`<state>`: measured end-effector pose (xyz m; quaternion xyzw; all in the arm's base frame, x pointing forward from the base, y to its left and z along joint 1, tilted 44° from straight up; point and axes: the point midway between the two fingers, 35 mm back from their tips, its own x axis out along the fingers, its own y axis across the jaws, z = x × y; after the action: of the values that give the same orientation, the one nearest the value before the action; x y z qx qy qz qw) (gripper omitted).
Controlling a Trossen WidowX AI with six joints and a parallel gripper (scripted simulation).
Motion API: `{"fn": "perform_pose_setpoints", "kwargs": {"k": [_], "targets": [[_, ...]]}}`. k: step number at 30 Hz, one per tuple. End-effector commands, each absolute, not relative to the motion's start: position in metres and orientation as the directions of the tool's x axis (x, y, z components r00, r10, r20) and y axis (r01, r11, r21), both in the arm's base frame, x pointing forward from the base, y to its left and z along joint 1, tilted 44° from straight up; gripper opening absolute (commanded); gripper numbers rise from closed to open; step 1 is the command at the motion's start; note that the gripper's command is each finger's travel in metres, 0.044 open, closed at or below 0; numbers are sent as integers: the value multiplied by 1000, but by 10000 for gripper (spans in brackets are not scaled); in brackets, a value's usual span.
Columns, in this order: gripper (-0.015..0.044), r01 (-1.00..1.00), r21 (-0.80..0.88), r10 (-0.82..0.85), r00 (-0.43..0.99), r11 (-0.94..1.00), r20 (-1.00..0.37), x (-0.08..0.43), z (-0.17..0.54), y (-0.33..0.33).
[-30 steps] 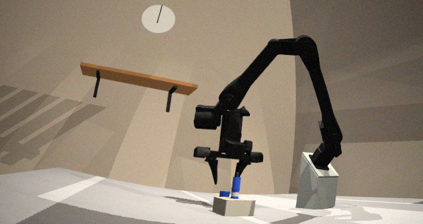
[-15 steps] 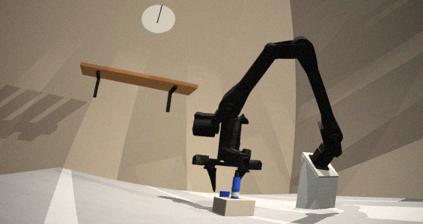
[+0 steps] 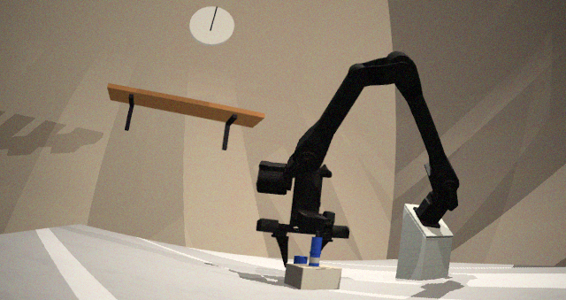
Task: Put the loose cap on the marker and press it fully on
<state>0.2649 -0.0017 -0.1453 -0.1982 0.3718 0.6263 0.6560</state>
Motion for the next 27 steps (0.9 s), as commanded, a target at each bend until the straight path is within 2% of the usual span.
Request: {"fn": "perform_pose_setpoints", "kwargs": {"k": [1, 3, 6, 16, 20, 27], "targets": [[244, -966, 218, 680, -68, 138, -730, 261, -151, 4], [244, -966, 218, 681, -68, 138, -730, 261, -151, 5], [165, -966, 218, 680, -68, 138, -730, 261, -152, 5], [98, -966, 218, 680, -68, 138, -730, 262, -152, 5], [0, -959, 232, 677, -62, 164, -734, 262, -150, 2], [0, -960, 230, 675, -62, 161, -735, 265, -137, -11]]}}
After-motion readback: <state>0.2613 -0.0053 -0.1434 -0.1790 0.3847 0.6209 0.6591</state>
